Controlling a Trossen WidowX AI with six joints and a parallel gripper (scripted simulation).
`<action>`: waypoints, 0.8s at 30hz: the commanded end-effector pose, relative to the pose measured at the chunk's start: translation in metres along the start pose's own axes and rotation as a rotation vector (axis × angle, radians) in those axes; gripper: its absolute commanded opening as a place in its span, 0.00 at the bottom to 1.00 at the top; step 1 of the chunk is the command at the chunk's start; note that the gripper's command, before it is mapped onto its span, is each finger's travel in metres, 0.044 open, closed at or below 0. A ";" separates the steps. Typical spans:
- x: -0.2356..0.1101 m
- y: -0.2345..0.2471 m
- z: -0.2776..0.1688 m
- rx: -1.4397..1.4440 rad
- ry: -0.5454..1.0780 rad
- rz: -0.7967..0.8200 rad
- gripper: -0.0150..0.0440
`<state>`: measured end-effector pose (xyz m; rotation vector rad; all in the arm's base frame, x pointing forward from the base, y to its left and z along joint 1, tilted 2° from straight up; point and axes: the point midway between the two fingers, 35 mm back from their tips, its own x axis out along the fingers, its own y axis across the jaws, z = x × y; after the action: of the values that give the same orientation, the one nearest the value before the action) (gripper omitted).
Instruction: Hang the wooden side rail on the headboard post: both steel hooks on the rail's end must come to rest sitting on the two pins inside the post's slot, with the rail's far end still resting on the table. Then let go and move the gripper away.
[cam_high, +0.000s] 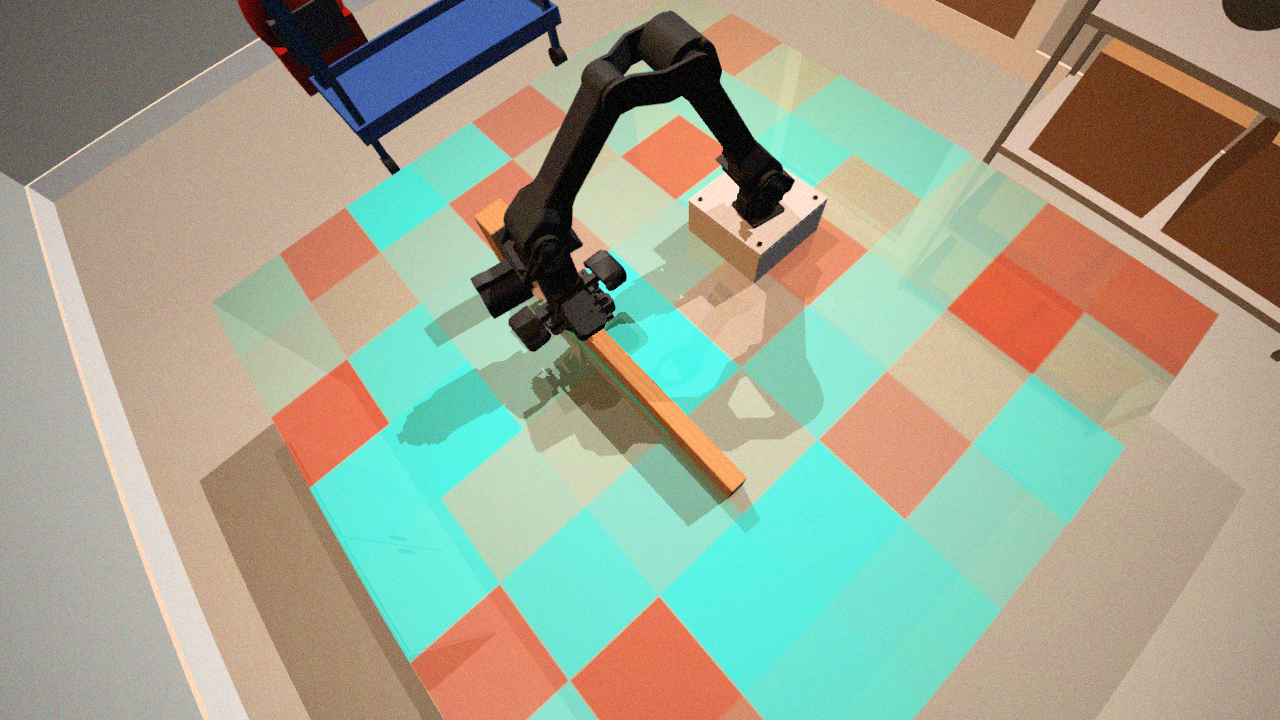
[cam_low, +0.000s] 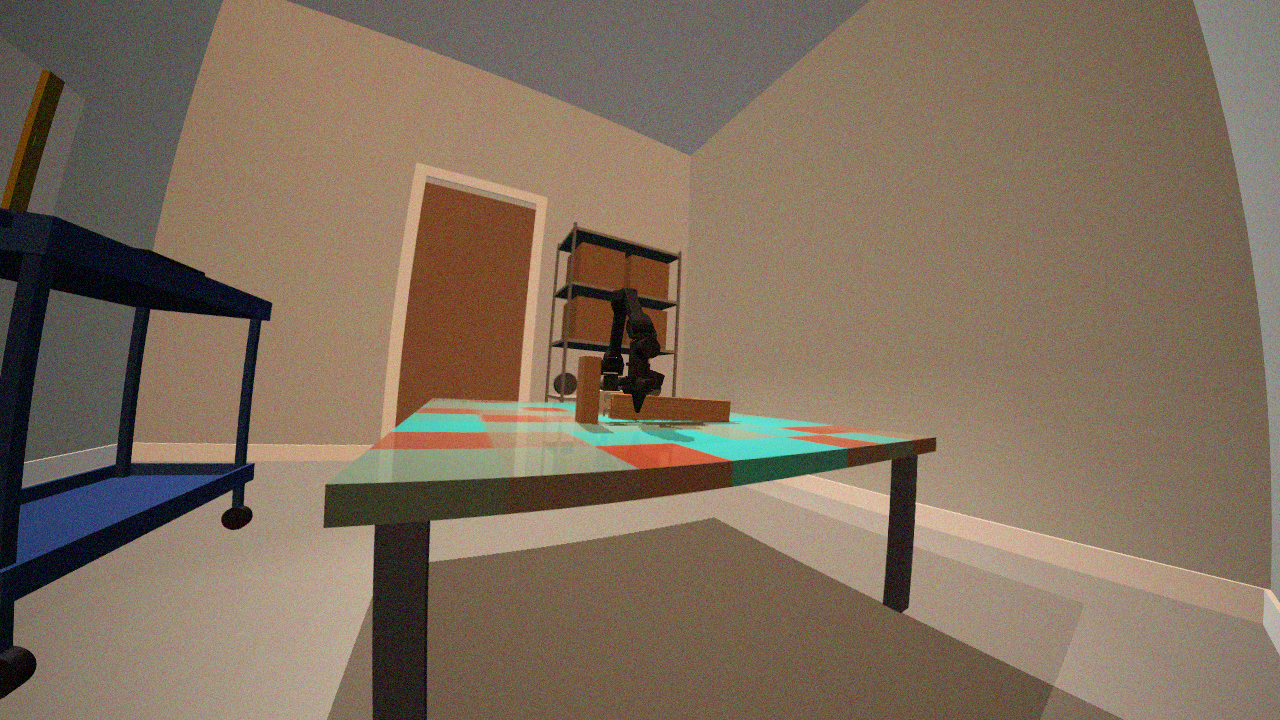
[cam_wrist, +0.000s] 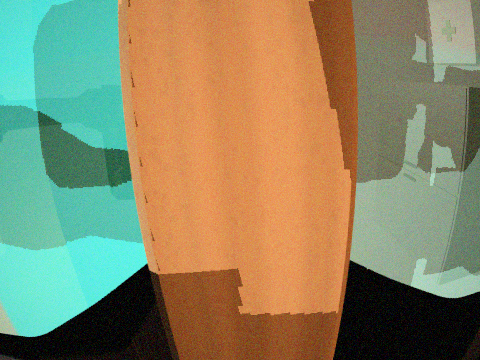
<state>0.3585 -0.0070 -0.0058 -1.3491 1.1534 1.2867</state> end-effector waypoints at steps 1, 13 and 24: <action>-0.006 -0.004 0.000 0.006 -0.001 -0.019 0.25; -0.008 -0.004 0.000 0.006 -0.001 -0.019 0.25; -0.010 -0.004 0.000 0.006 -0.001 -0.019 0.25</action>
<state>0.3579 -0.0069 -0.0022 -1.3484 1.1545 1.2884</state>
